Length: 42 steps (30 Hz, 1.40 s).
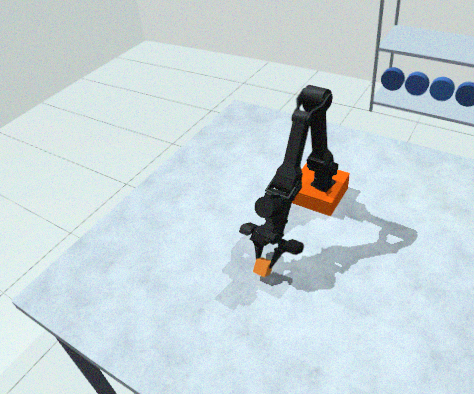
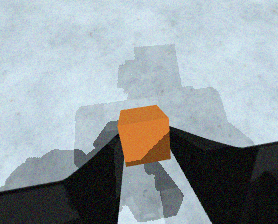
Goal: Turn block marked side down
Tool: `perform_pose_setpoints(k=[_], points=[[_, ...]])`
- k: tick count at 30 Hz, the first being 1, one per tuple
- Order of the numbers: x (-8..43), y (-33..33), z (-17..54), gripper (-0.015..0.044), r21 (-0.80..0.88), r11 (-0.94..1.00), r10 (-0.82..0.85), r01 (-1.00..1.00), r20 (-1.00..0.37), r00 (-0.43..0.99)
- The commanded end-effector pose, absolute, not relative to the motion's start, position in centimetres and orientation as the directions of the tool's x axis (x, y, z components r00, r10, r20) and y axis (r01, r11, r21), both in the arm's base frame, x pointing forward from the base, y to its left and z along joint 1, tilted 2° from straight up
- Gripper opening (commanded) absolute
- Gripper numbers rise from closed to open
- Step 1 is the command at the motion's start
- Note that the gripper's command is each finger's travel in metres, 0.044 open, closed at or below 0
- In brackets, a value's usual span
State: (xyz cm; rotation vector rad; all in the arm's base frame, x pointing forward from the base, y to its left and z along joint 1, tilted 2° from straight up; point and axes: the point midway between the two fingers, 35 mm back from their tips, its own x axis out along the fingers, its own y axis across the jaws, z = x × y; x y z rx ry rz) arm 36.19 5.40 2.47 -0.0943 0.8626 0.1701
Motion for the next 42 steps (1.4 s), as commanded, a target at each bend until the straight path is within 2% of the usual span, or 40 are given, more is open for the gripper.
perform_pose_setpoints(k=[1, 27, 42], points=[[36.1, 5.4, 1.4, 0.0, -0.011, 0.981, 0.121, -0.193, -0.743, 0.658], [34.8, 5.2, 0.3, 0.0, -0.013, 0.981, 0.167, -0.195, -0.46, 0.872], [34.7, 5.2, 0.6, 0.0, -0.013, 0.981, 0.17, -0.195, -0.435, 0.884]])
